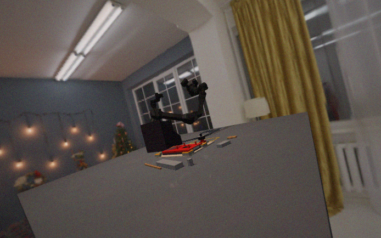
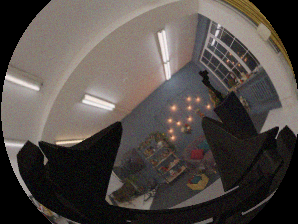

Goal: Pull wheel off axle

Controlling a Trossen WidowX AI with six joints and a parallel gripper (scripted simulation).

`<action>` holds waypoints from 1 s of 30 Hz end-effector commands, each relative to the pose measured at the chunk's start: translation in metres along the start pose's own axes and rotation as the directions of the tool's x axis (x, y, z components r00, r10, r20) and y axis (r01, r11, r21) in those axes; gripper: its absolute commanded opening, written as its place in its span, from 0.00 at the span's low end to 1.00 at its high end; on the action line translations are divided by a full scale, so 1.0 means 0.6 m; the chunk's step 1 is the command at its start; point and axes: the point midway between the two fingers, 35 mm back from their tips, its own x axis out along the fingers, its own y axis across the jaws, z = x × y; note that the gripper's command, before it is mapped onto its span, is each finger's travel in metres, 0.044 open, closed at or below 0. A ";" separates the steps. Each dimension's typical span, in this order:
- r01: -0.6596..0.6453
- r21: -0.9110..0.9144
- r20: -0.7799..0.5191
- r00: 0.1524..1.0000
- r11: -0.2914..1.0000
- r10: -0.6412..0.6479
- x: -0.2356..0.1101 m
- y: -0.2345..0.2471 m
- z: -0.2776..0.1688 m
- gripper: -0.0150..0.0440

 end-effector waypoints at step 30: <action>-0.857 0.153 -0.183 0.465 0.492 0.866 0.200 0.406 -0.086 0.76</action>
